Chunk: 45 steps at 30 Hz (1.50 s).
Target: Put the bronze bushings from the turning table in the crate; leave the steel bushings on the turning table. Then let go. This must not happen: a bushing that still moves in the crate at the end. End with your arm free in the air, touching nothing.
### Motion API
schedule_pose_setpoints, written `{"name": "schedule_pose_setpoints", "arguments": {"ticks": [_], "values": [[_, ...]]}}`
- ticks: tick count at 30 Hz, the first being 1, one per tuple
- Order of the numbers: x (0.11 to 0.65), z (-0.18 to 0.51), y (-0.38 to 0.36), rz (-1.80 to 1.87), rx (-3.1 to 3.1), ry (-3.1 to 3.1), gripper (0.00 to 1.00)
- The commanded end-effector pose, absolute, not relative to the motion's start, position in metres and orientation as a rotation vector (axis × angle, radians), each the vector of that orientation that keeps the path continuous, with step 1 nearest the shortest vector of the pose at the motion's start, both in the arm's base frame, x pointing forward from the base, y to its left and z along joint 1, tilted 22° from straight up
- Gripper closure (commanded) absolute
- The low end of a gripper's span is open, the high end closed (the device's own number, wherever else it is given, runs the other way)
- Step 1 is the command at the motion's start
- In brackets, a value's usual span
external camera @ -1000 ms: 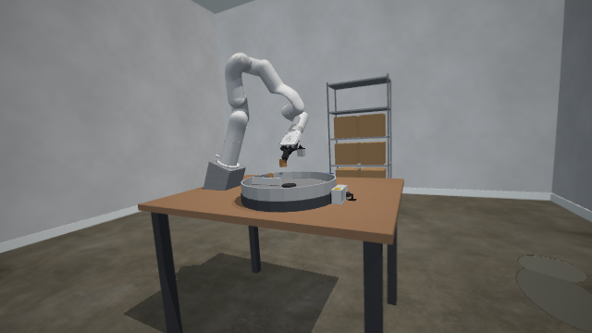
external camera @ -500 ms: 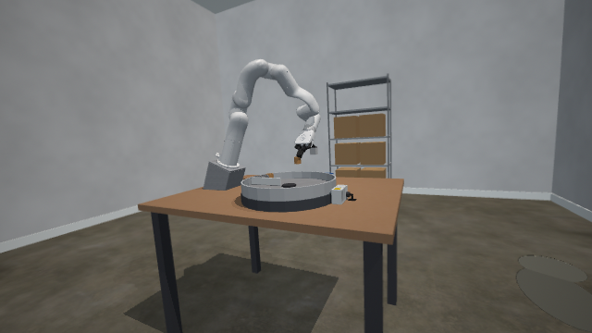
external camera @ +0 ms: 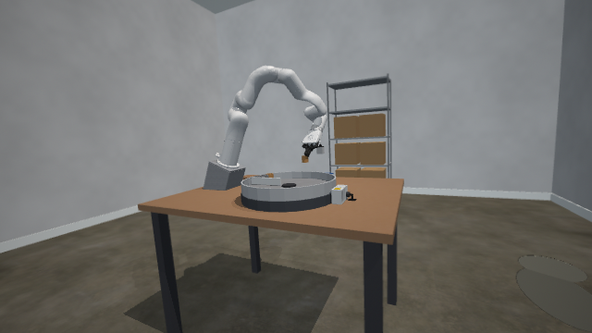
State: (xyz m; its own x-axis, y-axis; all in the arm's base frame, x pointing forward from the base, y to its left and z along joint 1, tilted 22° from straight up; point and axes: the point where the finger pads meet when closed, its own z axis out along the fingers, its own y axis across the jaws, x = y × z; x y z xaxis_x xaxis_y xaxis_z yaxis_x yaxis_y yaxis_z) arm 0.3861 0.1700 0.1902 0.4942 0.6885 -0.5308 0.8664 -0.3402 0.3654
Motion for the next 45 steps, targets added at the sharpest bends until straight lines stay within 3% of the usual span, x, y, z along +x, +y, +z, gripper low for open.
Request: {"name": "schedule_pose_setpoints", "arguments": {"ticks": [1,45], "values": [[0.387,0.192,0.172,-0.372,2.128,1.272,1.00],[0.411,0.132,0.170,-0.372,2.128,1.272,1.00]]}}
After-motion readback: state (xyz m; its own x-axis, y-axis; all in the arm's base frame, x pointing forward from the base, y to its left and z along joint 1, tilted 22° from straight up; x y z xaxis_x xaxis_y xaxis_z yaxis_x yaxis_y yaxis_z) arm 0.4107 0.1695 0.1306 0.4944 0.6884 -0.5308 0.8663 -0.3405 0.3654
